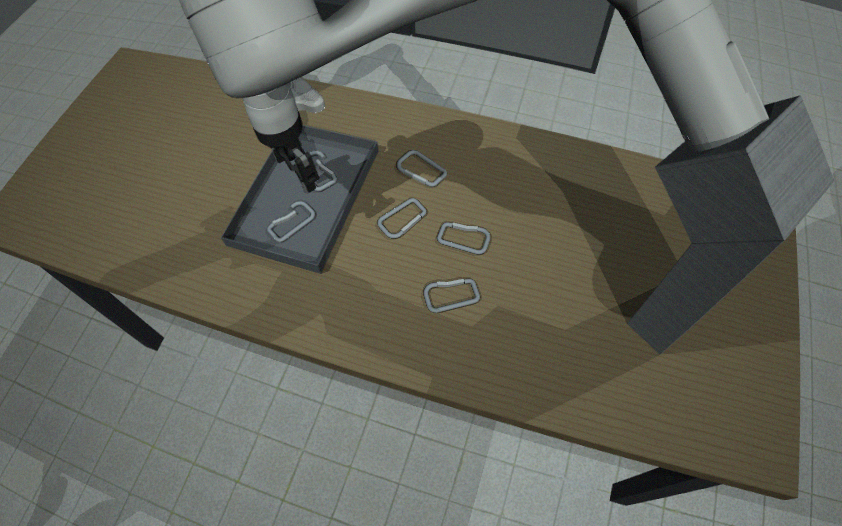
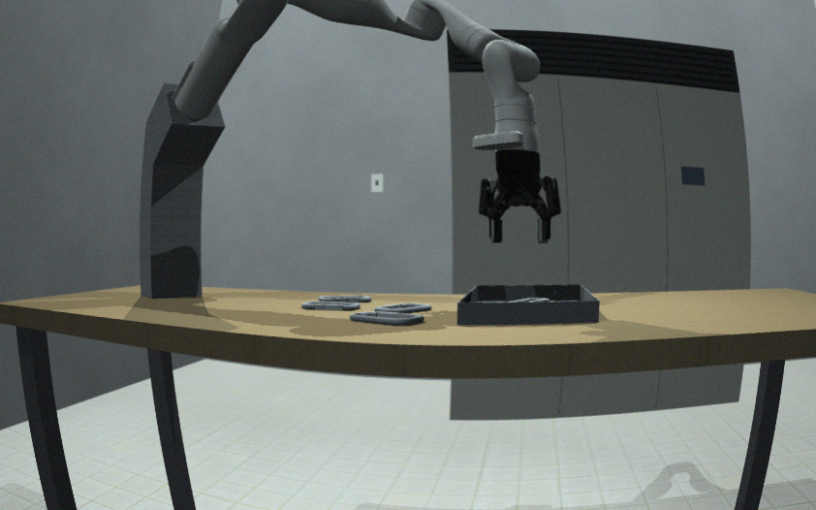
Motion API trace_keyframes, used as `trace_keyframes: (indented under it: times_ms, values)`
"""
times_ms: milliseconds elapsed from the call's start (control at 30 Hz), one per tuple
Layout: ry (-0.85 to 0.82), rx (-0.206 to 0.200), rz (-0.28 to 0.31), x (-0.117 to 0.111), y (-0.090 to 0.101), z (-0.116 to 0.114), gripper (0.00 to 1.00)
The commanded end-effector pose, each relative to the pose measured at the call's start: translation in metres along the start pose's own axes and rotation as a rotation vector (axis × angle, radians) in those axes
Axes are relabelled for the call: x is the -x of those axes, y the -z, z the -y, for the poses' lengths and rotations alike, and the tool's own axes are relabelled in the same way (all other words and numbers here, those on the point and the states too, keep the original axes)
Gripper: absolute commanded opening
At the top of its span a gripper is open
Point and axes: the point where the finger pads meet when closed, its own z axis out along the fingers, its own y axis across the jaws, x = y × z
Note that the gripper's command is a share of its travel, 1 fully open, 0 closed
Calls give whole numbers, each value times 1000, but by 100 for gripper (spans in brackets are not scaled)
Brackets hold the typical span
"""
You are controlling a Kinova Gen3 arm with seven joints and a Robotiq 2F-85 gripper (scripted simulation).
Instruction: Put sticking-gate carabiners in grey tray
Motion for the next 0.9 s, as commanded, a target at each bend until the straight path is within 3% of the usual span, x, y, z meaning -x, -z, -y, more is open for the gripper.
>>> trace_keyframes:
  times_ms: [0, 600, 633, 867]
  values:
    - [6, 0, 16, 9, 7, -3, 100]
    - [6, 0, 16, 9, 8, -2, 100]
    - [6, 0, 16, -29, 42, -50, 100]
    - [6, 0, 16, -40, 52, -64, 100]
